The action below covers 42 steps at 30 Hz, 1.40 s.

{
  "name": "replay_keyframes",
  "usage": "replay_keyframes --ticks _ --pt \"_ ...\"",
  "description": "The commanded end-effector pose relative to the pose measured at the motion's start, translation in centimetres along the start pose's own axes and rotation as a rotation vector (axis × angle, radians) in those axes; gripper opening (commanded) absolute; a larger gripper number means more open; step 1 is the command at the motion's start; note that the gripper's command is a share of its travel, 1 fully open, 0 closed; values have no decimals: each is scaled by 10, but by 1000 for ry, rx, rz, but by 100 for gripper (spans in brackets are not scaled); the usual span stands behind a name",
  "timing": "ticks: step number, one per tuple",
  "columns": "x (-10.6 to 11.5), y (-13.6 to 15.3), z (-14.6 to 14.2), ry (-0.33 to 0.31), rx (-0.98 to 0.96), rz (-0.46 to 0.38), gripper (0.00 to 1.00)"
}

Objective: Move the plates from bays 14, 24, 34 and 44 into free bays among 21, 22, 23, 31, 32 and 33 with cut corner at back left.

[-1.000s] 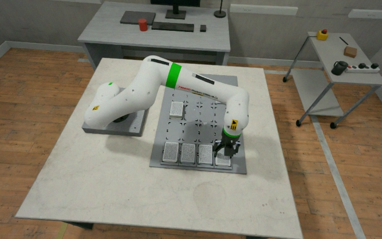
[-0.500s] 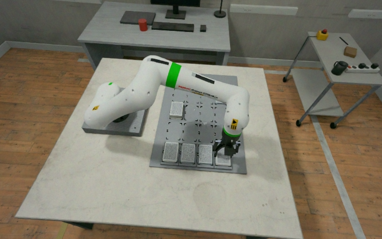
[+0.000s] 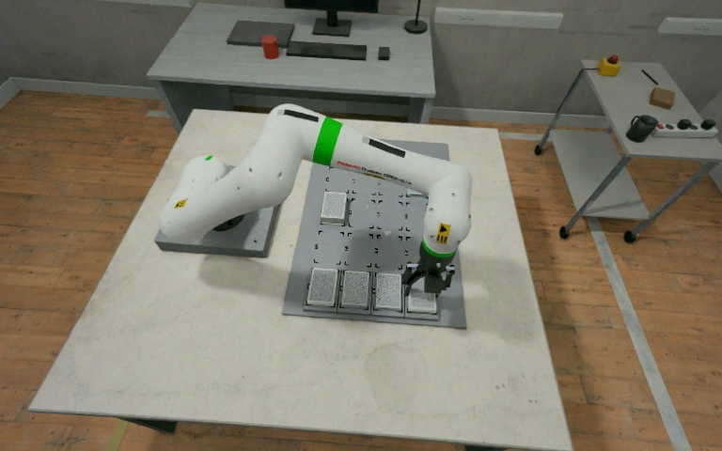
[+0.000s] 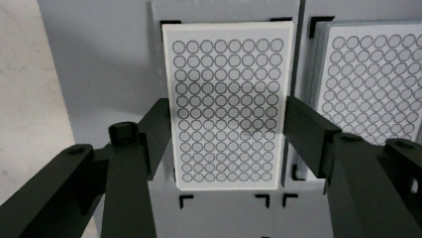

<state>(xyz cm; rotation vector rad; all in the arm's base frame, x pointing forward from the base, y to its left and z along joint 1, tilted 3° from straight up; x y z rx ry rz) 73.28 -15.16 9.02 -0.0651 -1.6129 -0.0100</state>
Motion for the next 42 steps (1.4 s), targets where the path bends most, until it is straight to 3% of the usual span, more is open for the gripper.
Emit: replay_keyframes --ticks 1,42 --pt "2 0 -1 -2 0 1 10" --pt "45 0 0 -2 0 1 10"
Point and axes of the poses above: the point where the finger pads meet when closed, its own x axis back along the fingers, its own z axis across the jaws, y = z × x, the point moved 5 cm from there along x, back along the fingers, and after that the axes turned 10 degrees about -x, right-handed, at the moved point
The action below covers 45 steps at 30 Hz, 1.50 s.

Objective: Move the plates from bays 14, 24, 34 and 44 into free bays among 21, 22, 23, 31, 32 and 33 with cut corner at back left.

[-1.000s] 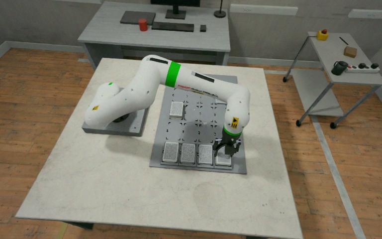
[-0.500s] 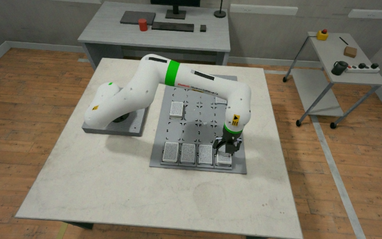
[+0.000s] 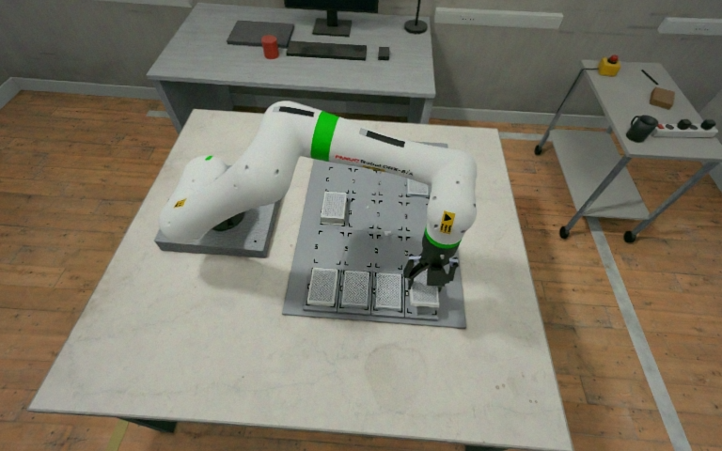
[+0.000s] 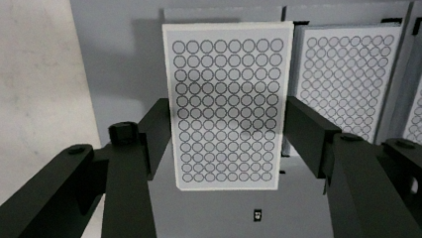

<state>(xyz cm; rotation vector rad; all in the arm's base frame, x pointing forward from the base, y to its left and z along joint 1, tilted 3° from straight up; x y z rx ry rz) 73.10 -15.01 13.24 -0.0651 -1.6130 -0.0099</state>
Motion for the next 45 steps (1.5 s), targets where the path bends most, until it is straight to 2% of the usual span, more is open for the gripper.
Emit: replay_keyframes --ticks 1,7,45 --pt "4 0 0 -2 0 0 10" --pt "4 0 0 -2 0 0 10" --pt "4 75 50 -2 0 0 10"
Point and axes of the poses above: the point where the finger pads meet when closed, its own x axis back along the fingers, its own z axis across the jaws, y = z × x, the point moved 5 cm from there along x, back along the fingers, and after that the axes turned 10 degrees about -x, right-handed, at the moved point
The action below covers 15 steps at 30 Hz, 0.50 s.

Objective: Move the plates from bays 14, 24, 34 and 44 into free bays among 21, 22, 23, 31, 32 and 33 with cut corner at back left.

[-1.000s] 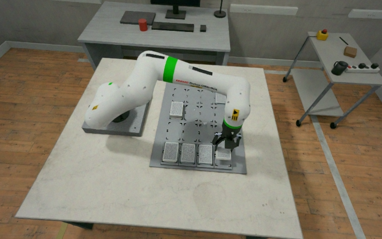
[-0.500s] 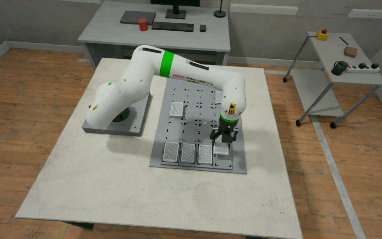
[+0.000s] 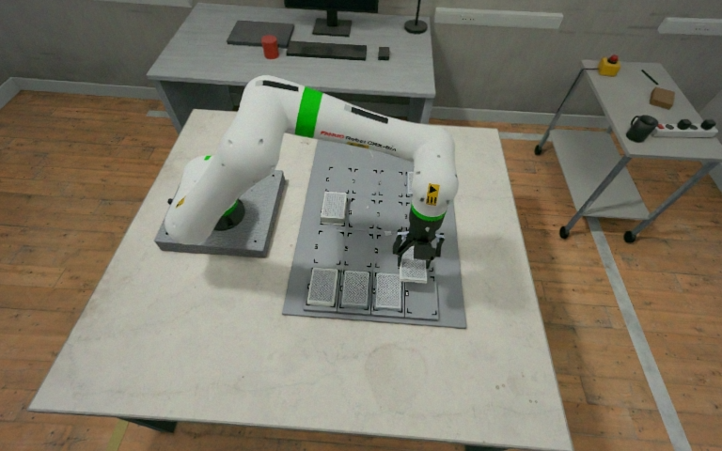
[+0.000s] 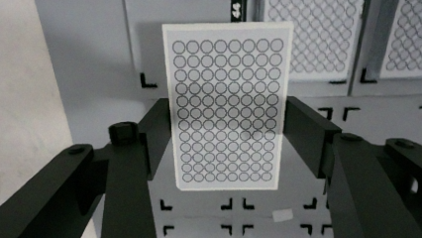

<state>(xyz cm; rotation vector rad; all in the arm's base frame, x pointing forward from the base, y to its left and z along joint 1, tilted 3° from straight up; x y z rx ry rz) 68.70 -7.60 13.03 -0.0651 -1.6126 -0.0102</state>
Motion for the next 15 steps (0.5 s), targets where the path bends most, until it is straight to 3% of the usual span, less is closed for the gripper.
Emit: replay_keyframes --ticks 1,15 --pt "1 6 3 -2 0 0 10" --pt "1 33 21 -2 0 0 10"
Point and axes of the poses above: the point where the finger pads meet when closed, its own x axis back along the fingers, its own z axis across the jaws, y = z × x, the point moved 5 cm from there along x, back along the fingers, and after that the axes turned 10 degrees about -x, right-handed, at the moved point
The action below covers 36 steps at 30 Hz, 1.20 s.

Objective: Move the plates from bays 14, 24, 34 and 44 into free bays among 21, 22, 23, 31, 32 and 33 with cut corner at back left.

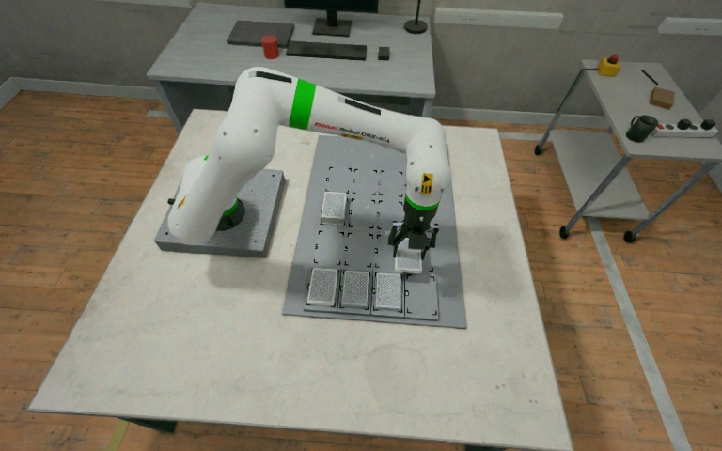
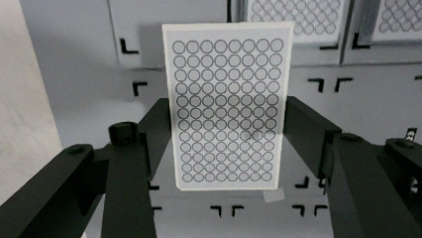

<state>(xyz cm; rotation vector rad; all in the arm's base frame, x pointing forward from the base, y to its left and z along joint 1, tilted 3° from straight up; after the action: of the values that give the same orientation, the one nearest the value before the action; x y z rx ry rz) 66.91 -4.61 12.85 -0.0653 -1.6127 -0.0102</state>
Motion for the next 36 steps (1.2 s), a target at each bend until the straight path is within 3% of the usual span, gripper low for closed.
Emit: replay_keyframes --ticks 1,36 --pt "1 6 3 -2 0 0 10" --pt "1 75 49 -2 0 0 10"
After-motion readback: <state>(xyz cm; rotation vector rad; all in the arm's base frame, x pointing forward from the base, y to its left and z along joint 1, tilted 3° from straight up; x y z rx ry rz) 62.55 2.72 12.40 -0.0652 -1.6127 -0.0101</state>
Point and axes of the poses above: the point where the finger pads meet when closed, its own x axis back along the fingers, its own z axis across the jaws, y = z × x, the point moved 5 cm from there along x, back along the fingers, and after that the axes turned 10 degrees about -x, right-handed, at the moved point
